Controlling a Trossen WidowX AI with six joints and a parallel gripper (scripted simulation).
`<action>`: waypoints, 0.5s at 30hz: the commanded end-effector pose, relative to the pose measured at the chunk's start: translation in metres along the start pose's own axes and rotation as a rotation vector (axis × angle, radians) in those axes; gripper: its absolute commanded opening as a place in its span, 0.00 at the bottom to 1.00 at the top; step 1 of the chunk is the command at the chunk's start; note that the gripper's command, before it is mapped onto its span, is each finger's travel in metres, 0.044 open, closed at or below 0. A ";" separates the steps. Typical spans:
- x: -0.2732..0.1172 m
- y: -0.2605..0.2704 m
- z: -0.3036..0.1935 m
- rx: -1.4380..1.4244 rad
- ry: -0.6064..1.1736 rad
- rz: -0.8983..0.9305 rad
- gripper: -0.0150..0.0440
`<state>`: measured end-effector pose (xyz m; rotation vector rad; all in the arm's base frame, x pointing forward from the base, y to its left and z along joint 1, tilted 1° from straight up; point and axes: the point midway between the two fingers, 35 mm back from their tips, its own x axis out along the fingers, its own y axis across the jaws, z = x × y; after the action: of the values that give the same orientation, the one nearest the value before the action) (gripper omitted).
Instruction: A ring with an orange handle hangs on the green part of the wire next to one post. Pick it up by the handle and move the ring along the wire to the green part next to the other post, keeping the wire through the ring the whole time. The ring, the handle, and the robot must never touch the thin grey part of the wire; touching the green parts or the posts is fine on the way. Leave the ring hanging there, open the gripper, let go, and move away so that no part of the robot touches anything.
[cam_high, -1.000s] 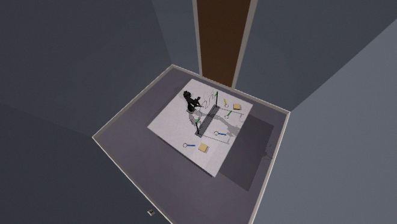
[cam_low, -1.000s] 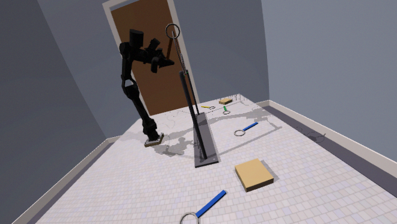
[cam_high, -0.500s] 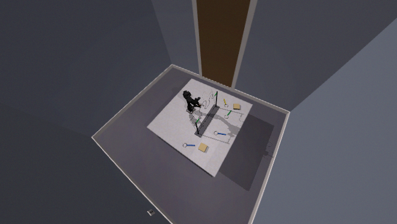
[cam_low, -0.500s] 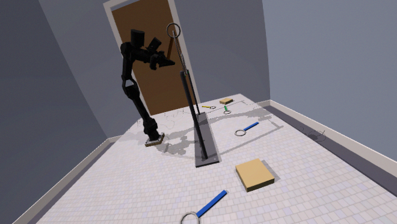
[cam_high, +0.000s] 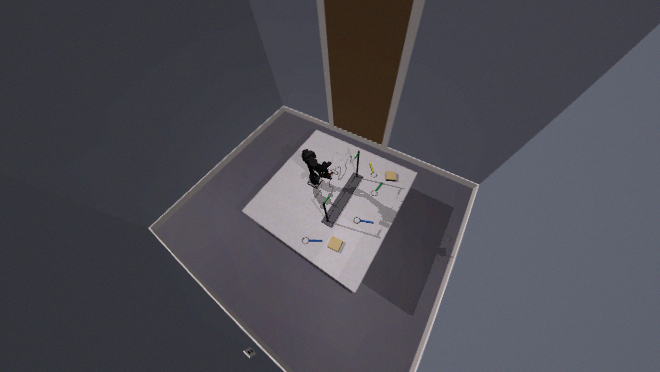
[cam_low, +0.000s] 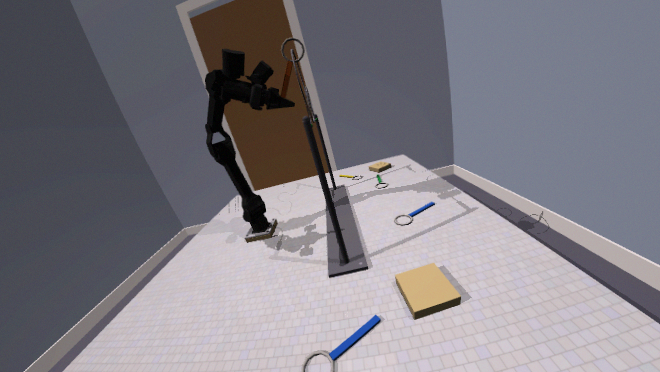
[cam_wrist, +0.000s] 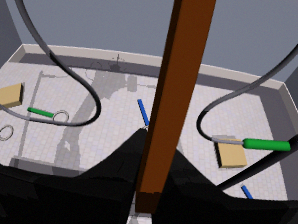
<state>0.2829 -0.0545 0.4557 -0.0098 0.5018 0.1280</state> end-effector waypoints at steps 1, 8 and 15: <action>0.000 -0.001 0.000 -0.046 -0.003 -0.026 0.00; 0.000 -0.005 0.000 -0.122 -0.008 -0.071 0.00; -0.001 -0.009 0.001 -0.197 -0.013 -0.117 0.00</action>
<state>0.2842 -0.0627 0.4562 -0.1917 0.4786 0.0731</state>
